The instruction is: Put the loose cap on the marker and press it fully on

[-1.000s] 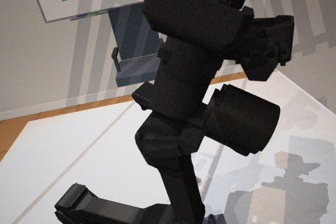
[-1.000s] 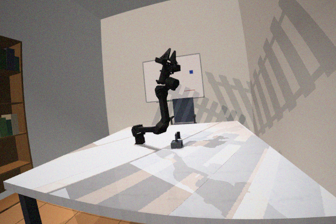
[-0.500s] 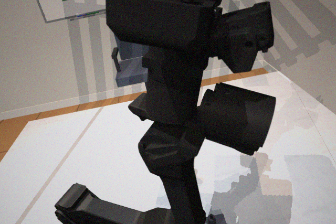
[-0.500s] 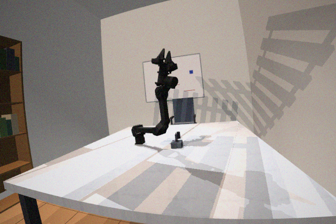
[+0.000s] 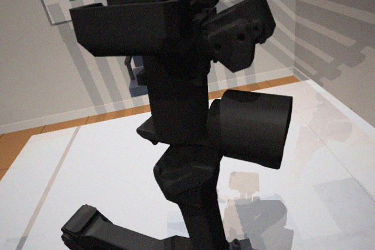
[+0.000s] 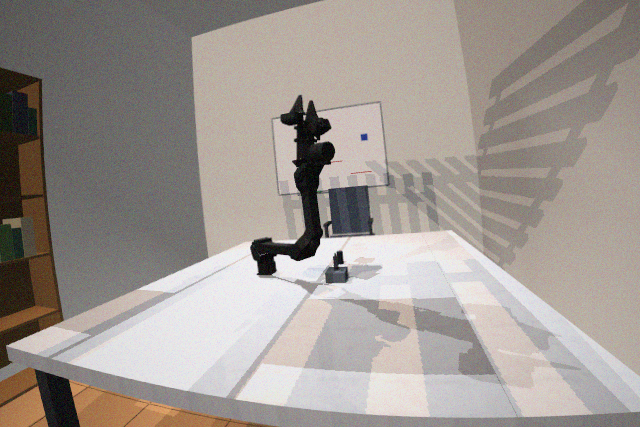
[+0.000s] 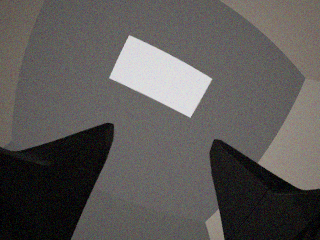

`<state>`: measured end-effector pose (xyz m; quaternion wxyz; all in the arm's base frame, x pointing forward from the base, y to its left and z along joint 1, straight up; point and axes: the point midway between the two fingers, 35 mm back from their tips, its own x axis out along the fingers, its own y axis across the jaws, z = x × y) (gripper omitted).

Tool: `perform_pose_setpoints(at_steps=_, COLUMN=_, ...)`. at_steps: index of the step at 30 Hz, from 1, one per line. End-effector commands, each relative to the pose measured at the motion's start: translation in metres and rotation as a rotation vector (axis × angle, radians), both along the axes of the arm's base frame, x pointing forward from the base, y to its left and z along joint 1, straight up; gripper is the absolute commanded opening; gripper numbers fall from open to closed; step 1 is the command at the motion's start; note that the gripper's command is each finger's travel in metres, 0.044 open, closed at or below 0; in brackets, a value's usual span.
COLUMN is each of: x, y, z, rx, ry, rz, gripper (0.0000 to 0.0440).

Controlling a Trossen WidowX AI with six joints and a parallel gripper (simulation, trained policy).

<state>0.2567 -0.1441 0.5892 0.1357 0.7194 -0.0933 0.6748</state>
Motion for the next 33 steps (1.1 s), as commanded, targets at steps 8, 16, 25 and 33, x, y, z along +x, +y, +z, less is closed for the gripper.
perform_pose_setpoints(at_steps=8, x=-0.031, y=0.011, z=-0.003, rx=-0.068, ry=-0.123, rz=0.034, gripper=0.0299)
perform_pose_setpoints(at_steps=16, x=-0.054, y=0.021, z=-0.005, rx=-0.127, ry=-0.207, rz=0.056, gripper=0.0303)
perform_pose_setpoints(at_steps=25, x=-0.081, y=0.034, z=-0.010, rx=-0.199, ry=-0.298, rz=0.080, gripper=0.0304)
perform_pose_setpoints(at_steps=33, x=-0.105, y=0.047, z=-0.015, rx=-0.269, ry=-0.376, rz=0.101, gripper=0.0305)
